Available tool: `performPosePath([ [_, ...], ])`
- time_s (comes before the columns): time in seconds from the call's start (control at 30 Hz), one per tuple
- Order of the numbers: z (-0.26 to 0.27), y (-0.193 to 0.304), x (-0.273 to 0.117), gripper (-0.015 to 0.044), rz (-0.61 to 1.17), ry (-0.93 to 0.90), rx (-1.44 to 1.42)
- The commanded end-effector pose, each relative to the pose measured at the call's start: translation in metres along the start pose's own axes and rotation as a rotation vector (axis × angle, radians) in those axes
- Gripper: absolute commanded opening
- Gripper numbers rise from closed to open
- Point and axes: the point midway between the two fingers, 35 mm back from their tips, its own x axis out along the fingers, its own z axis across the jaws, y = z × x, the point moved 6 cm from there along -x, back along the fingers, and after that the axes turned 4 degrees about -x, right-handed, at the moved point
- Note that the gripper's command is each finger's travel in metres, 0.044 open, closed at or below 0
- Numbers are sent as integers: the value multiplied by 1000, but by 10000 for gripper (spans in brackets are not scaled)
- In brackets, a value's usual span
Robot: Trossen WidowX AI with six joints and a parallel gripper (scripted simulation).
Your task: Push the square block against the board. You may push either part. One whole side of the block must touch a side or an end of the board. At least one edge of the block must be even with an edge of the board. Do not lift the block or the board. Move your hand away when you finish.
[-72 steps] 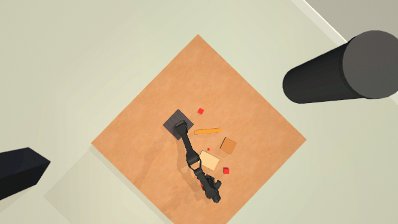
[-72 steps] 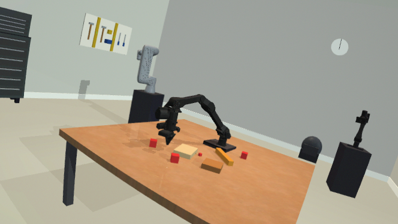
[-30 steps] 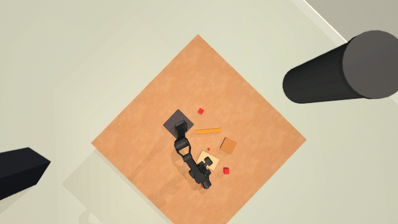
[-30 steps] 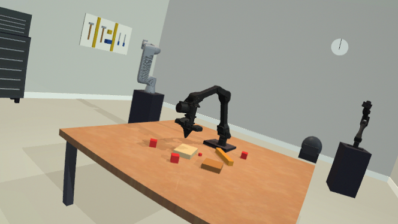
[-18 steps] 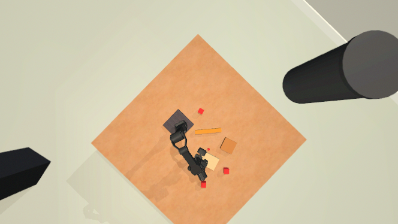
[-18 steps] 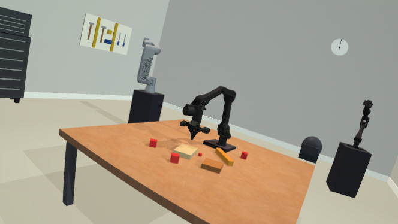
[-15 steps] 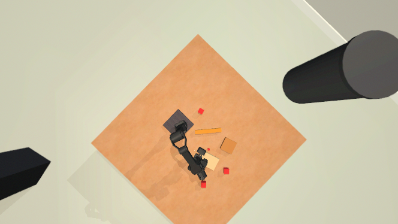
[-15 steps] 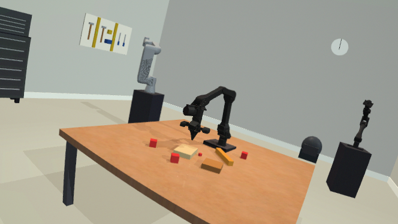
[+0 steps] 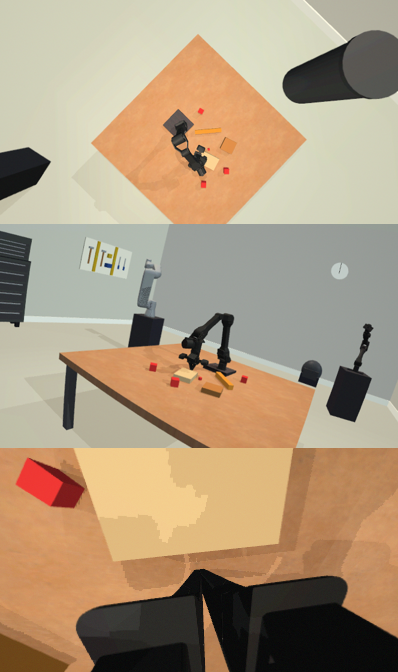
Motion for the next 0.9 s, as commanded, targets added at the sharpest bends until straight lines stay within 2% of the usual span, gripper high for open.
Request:
performPosePath([
  [0.0,-1,-2,1,0,2,2,-3],
  [0.87,-4,-21,0,0,1,2,-3],
])
